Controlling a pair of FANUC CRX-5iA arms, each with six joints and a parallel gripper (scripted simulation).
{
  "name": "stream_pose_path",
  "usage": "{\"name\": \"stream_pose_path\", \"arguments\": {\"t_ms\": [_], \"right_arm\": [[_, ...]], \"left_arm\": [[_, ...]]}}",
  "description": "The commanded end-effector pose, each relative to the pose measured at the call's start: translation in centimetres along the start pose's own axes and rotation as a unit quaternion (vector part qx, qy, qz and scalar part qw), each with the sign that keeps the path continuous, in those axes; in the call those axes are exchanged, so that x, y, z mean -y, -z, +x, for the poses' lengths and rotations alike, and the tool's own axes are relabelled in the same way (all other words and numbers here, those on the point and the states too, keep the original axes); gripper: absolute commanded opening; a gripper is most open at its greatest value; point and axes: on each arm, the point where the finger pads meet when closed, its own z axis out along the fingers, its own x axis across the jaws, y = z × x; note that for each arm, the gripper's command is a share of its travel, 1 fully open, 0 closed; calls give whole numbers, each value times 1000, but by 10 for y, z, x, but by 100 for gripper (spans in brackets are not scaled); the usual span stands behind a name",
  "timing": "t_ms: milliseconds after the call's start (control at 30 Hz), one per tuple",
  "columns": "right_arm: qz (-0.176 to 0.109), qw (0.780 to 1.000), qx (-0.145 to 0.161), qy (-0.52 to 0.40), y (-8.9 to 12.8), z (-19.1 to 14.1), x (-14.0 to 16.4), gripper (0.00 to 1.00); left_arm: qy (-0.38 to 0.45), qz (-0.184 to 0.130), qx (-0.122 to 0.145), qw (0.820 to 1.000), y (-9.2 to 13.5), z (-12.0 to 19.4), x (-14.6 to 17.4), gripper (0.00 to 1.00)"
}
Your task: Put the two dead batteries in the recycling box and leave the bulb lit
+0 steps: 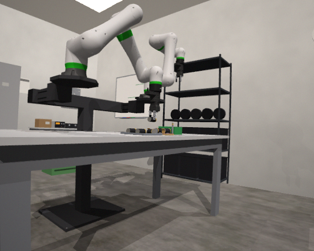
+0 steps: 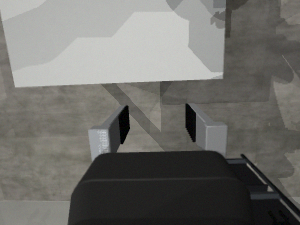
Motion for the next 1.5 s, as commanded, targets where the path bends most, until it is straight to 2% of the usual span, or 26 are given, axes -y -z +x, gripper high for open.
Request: {"name": "stream_pose_path", "arguments": {"t_ms": [0,1200,1467], "right_arm": [[-1,1000,0,0,-31,0,-2,57],[-1,1000,0,0,-32,0,-2,57],[-1,1000,0,0,-45,0,-2,57]], "left_arm": [[0,-1,0,1000,1,0,0,100],[0,-1,0,1000,1,0,0,100],[0,-1,0,1000,1,0,0,100]]}}
